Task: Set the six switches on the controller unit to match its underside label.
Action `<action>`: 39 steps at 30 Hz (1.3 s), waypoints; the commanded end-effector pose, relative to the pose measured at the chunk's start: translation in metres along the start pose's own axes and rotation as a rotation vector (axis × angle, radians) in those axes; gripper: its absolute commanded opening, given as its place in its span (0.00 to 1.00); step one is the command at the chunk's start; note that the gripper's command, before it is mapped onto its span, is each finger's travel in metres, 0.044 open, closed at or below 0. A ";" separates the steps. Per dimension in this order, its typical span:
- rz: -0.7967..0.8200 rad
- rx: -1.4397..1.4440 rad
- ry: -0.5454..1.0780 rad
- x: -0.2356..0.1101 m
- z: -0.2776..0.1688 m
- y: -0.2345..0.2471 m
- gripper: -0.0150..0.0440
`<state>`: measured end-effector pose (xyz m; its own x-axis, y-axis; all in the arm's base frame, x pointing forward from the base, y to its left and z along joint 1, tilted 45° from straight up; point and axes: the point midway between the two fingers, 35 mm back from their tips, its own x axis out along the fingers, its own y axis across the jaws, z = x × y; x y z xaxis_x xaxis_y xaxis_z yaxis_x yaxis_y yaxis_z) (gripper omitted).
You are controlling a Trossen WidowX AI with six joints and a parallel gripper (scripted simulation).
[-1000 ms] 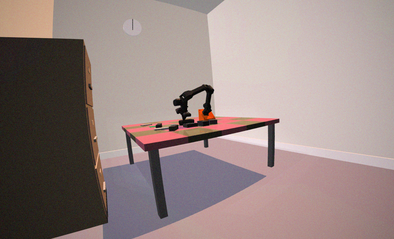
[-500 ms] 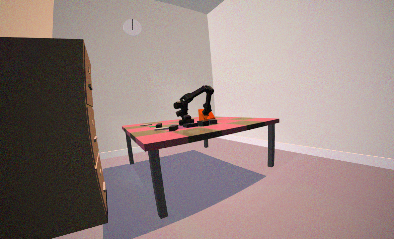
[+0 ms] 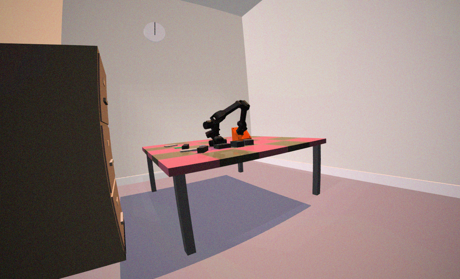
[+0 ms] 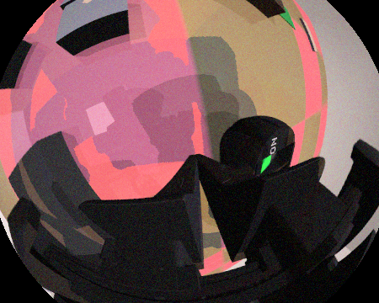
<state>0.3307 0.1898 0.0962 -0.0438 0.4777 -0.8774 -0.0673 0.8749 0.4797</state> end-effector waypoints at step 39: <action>-0.005 0.003 -0.001 0.007 0.000 -0.023 0.25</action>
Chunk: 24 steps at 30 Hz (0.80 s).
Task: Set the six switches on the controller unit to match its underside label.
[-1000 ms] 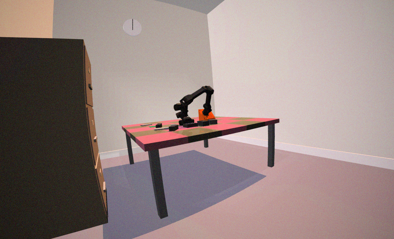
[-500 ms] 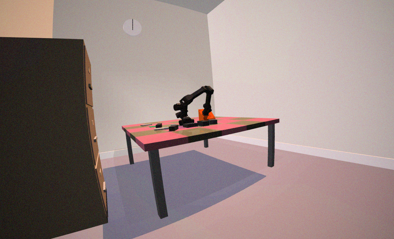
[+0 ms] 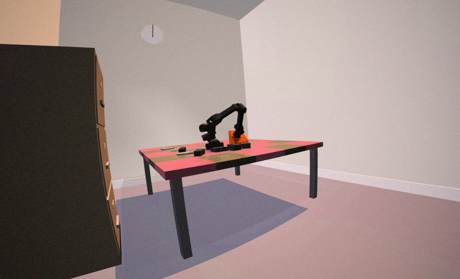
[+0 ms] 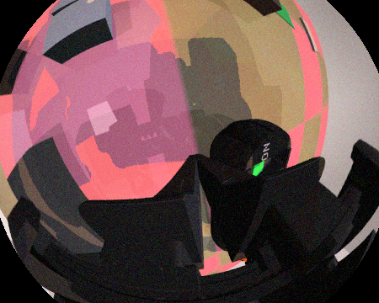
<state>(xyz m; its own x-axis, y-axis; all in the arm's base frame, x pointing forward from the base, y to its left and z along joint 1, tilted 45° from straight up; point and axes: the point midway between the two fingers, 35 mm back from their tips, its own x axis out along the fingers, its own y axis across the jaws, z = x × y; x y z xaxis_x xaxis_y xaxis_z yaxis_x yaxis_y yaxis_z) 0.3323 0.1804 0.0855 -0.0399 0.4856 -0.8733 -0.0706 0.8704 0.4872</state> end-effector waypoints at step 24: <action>-0.014 0.007 0.003 0.008 0.003 -0.028 0.25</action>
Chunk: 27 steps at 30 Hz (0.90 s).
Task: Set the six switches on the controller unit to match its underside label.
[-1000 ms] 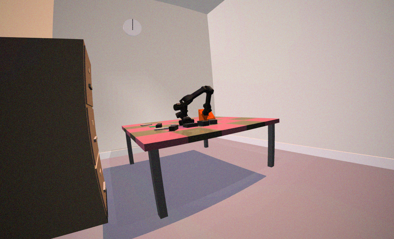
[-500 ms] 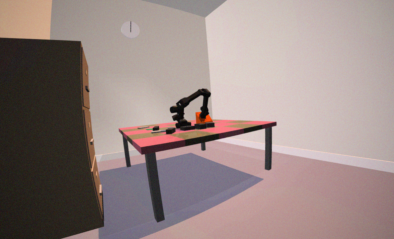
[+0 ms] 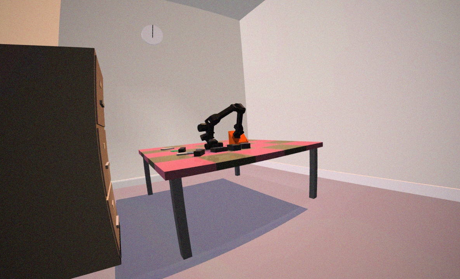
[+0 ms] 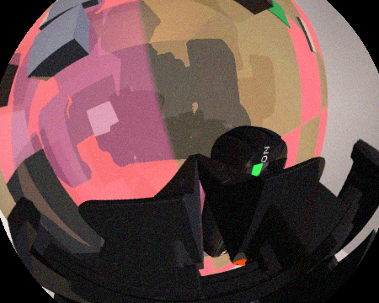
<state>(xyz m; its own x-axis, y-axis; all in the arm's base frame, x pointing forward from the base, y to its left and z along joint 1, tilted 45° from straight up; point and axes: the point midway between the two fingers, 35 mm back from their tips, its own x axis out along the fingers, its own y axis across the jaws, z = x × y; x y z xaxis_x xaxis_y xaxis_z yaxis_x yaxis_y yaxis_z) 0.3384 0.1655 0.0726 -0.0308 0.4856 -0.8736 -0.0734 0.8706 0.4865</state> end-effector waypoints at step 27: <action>-0.014 0.010 0.013 0.009 -0.002 -0.025 0.25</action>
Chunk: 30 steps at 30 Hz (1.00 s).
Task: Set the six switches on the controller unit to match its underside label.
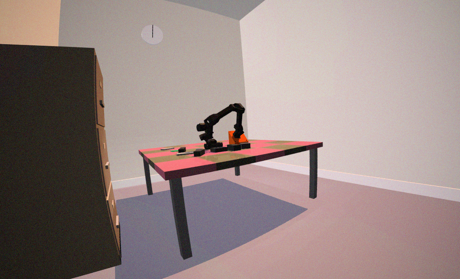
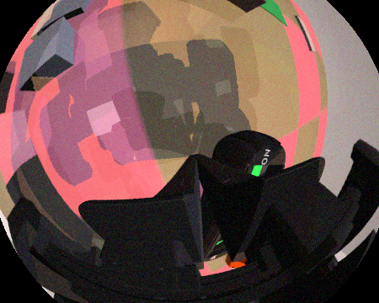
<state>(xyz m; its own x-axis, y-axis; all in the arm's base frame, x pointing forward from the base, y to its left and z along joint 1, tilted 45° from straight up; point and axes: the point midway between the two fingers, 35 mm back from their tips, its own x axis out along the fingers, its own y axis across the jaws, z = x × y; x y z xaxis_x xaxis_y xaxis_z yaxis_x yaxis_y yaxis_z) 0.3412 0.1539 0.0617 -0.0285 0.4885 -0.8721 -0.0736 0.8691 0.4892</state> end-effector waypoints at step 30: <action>-0.006 0.001 -0.001 -0.004 0.001 -0.008 0.25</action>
<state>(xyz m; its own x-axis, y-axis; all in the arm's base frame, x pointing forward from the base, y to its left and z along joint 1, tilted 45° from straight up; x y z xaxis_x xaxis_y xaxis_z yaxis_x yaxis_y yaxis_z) 0.3426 0.1429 0.0511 -0.0270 0.4848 -0.8742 -0.0732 0.8712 0.4854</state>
